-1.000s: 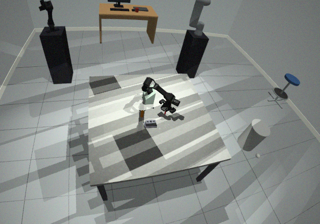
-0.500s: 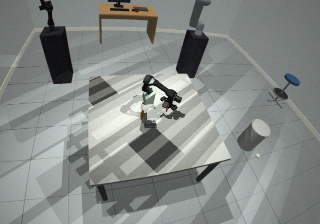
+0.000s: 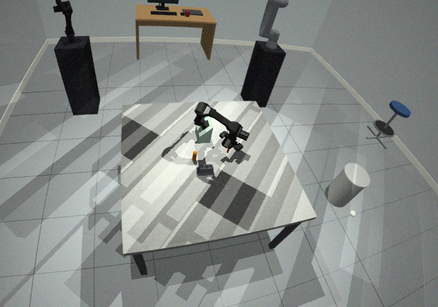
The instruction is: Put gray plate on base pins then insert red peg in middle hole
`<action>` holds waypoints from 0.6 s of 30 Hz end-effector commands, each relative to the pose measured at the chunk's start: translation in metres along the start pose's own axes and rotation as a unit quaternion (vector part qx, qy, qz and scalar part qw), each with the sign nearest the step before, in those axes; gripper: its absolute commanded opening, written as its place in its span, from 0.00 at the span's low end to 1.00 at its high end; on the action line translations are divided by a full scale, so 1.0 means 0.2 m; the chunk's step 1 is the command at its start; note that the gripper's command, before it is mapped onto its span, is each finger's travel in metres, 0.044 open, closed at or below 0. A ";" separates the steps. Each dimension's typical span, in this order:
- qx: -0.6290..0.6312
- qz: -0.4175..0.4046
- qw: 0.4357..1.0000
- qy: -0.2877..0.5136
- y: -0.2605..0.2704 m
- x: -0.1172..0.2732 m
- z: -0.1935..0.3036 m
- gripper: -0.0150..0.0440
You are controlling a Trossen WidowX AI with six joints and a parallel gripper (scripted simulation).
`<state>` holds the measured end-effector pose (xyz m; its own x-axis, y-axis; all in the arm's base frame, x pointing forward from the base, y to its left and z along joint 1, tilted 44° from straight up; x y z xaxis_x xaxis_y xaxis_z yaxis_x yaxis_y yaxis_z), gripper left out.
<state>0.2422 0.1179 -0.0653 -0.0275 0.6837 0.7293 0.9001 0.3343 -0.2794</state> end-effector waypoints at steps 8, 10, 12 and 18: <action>-0.001 -0.010 1.000 0.009 0.05 0.02 -0.13 0.25; 0.000 -0.011 1.000 0.011 0.05 0.02 -0.15 0.25; -0.001 -0.012 1.000 0.013 0.06 0.02 -0.17 0.25; -0.003 -0.013 1.000 0.019 0.08 0.02 -0.24 0.25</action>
<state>0.2711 0.0982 -0.0416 -0.0268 0.6540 0.7560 0.9014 0.3428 -0.2646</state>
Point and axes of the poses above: the point midway between the two fingers, 35 mm back from their tips, its own x axis back along the fingers, its own y axis across the jaws, z = x × y, the point moved 1 cm from there along x, back along the fingers, and after that the axes turned 5 degrees about -x, right-handed, at the moved point
